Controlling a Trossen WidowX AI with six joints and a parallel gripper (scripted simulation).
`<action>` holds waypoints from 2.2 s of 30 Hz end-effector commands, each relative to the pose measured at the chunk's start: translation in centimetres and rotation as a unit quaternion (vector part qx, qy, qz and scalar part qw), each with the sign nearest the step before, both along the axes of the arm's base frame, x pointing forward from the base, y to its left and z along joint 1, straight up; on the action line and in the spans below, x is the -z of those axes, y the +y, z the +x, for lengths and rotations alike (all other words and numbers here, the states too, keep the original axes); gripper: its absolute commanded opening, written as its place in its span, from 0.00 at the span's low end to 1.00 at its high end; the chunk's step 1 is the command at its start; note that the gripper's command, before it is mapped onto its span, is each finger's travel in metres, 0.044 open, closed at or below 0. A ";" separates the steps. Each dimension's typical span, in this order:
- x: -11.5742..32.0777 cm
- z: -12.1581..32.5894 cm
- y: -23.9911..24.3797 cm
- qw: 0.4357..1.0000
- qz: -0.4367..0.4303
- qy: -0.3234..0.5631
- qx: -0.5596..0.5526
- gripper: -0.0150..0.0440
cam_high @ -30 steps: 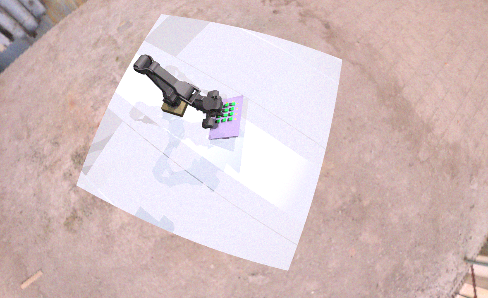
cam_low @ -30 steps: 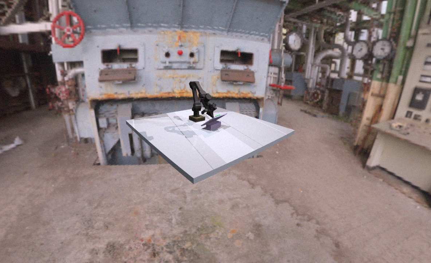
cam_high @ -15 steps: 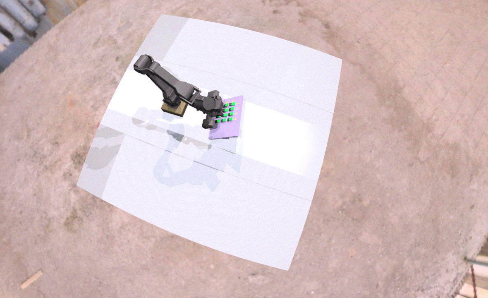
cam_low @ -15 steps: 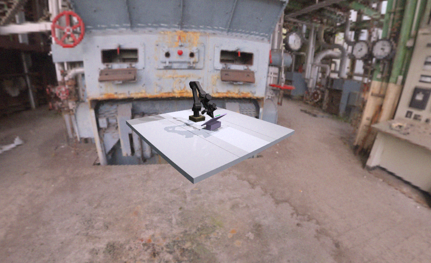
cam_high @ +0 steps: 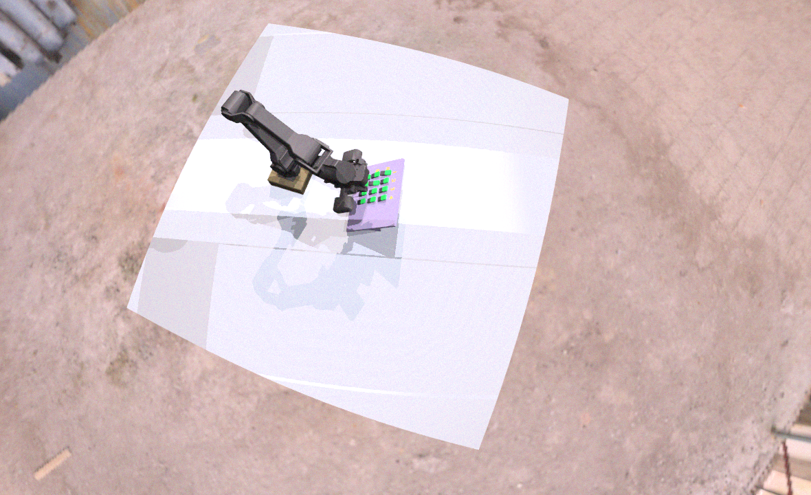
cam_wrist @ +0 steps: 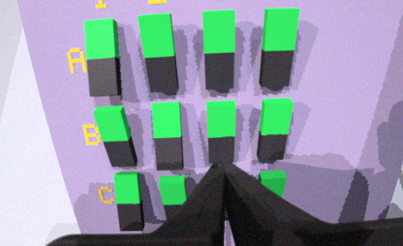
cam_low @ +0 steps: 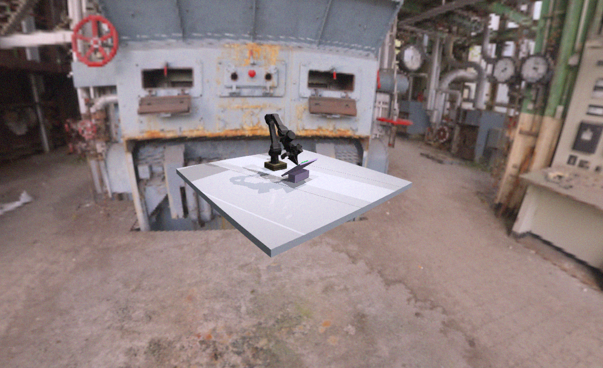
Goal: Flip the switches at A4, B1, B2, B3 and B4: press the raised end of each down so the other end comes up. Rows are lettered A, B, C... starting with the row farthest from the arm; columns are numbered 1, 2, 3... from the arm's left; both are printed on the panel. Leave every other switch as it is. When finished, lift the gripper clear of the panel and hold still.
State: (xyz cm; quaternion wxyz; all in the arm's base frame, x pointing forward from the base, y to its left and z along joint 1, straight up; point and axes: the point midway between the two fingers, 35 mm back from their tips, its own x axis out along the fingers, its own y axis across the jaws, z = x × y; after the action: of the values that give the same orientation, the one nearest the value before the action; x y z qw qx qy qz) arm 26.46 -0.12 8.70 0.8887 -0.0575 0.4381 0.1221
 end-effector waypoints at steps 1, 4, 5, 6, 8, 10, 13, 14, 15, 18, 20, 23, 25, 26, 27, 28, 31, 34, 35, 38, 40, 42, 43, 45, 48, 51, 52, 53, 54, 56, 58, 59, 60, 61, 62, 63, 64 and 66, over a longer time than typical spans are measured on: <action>-3.1 -1.6 -0.6 1.000 -0.003 -0.003 0.000 0.25; -4.5 -2.9 -0.8 1.000 -0.004 0.001 0.000 0.25; -4.5 -2.9 -0.8 1.000 -0.004 0.001 0.000 0.25; -4.5 -2.9 -0.8 1.000 -0.004 0.001 0.000 0.25; -4.5 -2.9 -0.8 1.000 -0.004 0.001 0.000 0.25; -4.8 -2.4 -1.3 1.000 -0.005 0.001 0.000 0.25; -5.6 -0.9 -2.9 1.000 -0.005 0.000 0.000 0.25; -5.6 -0.7 -3.0 1.000 -0.005 0.000 0.001 0.25; -5.6 -0.7 -3.0 1.000 -0.005 0.000 0.001 0.25; -4.4 0.4 -2.8 1.000 -0.007 0.005 0.002 0.25; -3.1 1.3 -2.5 1.000 -0.008 0.011 0.001 0.25; -2.9 1.4 -2.4 1.000 -0.008 0.011 0.000 0.25; -2.8 1.5 -2.4 1.000 -0.008 0.011 0.000 0.25; -2.5 1.7 -2.4 1.000 -0.008 0.011 0.000 0.25; -2.3 1.9 -2.3 1.000 -0.008 0.011 0.000 0.25; -2.2 2.0 -2.3 1.000 -0.008 0.011 0.000 0.25; -2.0 2.1 -2.2 1.000 -0.008 0.011 0.000 0.25; -1.8 2.3 -2.2 1.000 -0.008 0.011 0.000 0.25; -1.6 2.4 -2.2 1.000 -0.008 0.011 0.000 0.25; -1.2 2.7 -2.1 1.000 -0.008 0.011 0.000 0.25; -1.1 2.8 -2.1 1.000 -0.008 0.011 0.000 0.25; -1.0 2.8 -2.0 1.000 -0.008 0.011 0.000 0.25; -1.0 2.8 -2.0 1.000 -0.008 0.011 0.000 0.25; -1.0 2.8 -2.0 1.000 -0.008 0.011 0.000 0.25; -1.0 2.8 -2.0 1.000 -0.008 0.011 0.000 0.25; -1.0 2.8 -2.0 1.000 -0.008 0.011 0.000 0.25; -1.0 2.8 -2.0 1.000 -0.008 0.011 0.000 0.25; -1.0 2.8 -2.0 1.000 -0.008 0.011 0.000 0.25; -1.0 2.8 -2.0 1.000 -0.008 0.011 0.000 0.25; -1.0 2.8 -2.0 1.000 -0.008 0.011 0.000 0.25; -1.0 2.8 -2.0 1.000 -0.008 0.011 0.000 0.25; -1.0 2.8 -2.0 1.000 -0.008 0.011 0.000 0.25; -1.0 2.8 -2.0 1.000 -0.008 0.011 0.000 0.25; -1.0 2.8 -2.0 1.000 -0.008 0.011 0.000 0.25; -1.0 2.9 -2.0 1.000 -0.008 0.011 0.000 0.25; -1.0 2.9 -2.0 1.000 -0.008 0.011 0.000 0.25; -1.0 2.9 -2.0 1.000 -0.008 0.011 0.000 0.25; -1.0 2.9 -2.0 1.000 -0.008 0.011 0.000 0.25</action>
State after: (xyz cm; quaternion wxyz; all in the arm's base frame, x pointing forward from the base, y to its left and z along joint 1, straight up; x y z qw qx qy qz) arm 29.33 -2.09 9.75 0.8836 -0.0642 0.4476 0.1217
